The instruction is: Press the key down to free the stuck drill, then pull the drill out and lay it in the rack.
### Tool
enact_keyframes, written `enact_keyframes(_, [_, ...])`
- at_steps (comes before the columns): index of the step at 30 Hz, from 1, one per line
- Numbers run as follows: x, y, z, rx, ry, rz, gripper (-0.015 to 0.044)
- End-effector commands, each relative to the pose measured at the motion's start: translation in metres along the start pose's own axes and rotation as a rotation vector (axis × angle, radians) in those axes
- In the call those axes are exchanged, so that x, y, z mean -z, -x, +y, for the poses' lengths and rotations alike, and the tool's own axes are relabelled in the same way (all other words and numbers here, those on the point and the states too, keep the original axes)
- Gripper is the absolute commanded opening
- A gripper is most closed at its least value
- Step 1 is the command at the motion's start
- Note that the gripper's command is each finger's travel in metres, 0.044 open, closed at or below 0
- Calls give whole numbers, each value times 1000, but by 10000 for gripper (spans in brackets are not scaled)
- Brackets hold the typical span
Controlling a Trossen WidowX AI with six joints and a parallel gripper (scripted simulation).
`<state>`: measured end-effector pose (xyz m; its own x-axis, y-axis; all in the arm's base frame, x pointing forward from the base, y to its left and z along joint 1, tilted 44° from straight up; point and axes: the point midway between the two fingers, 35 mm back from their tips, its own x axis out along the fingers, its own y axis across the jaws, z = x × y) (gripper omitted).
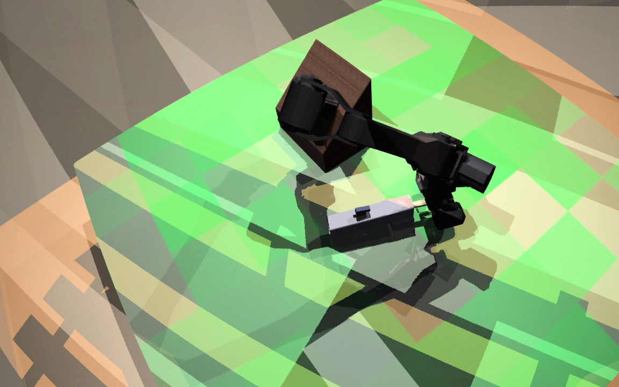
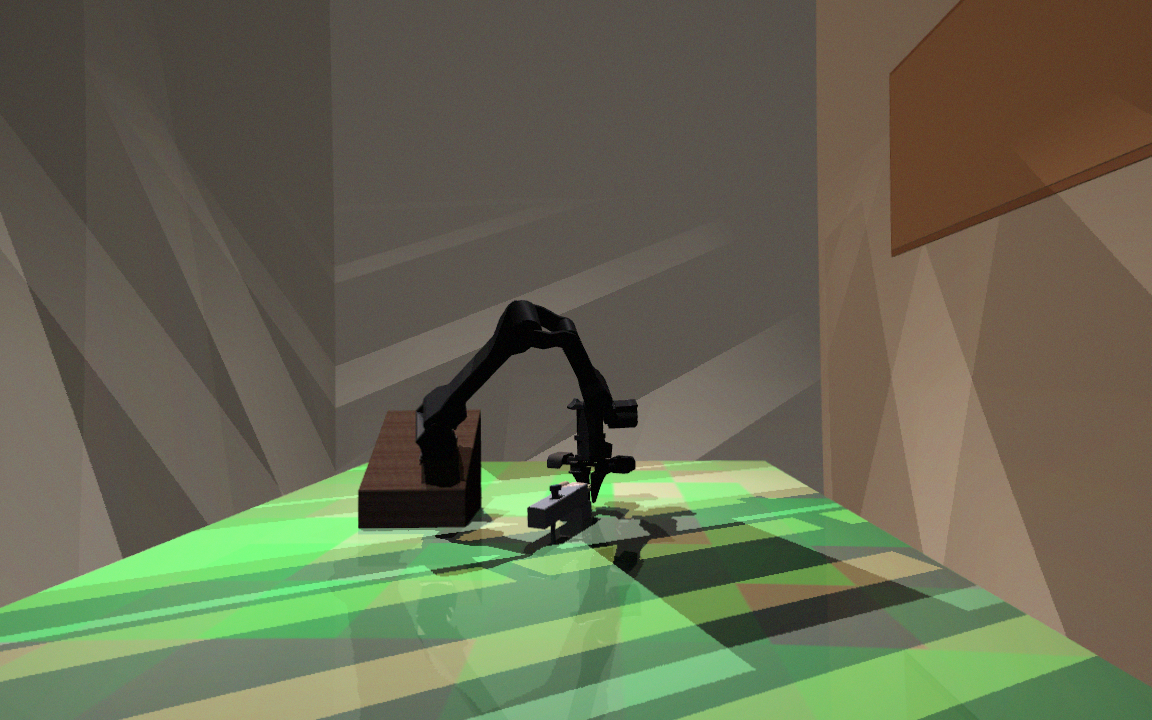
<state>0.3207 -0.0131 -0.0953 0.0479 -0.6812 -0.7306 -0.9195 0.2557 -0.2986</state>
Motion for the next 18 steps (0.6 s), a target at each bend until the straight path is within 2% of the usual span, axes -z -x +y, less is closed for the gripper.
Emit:
enact_keyframes(1, [0,0,0,0,0,0,0])
enact_keyframes(18, [0,4,1,0,3,5,0])
